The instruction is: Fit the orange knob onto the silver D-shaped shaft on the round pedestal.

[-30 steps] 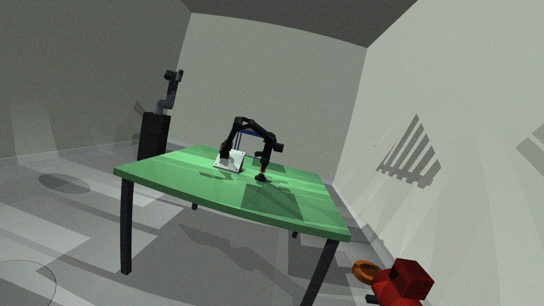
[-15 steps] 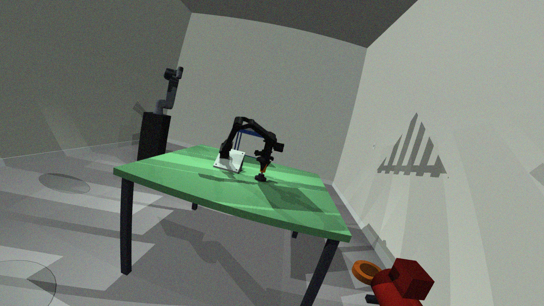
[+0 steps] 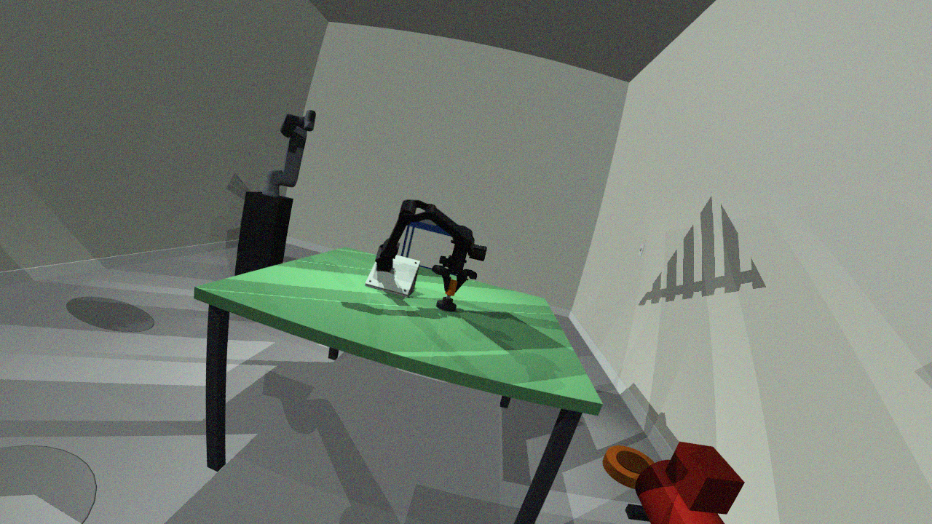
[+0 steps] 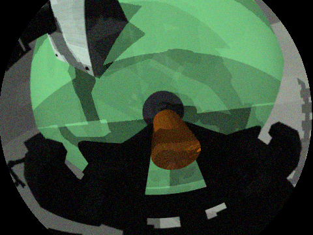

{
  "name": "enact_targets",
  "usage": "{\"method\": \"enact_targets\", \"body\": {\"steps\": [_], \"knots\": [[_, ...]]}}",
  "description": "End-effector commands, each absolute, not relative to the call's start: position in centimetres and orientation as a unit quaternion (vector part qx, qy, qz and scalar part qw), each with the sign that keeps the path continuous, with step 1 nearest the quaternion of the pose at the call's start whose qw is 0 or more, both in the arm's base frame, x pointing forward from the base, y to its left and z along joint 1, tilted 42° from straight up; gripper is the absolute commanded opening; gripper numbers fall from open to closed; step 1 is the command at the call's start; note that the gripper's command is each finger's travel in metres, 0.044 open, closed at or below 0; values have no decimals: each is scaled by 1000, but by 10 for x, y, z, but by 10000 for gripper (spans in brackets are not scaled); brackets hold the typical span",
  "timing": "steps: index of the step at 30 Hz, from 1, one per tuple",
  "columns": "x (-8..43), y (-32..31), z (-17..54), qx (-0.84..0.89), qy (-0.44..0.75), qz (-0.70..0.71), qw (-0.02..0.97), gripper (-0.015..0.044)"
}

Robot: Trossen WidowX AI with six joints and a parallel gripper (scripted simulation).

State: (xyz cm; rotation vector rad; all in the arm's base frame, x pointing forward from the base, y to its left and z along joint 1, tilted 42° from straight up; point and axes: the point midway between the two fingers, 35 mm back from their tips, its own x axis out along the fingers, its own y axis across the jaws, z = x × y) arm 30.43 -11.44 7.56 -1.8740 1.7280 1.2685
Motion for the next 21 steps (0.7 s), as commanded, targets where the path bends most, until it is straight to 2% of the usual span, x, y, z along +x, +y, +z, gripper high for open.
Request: {"method": "enact_targets", "body": {"steps": [1,8,21], "knots": [[303,-115,71,-571,710,225,346,0],[302,-112,69,-490,741,79,453,0],[301,-111,71,-487,741,75,456,0]]}}
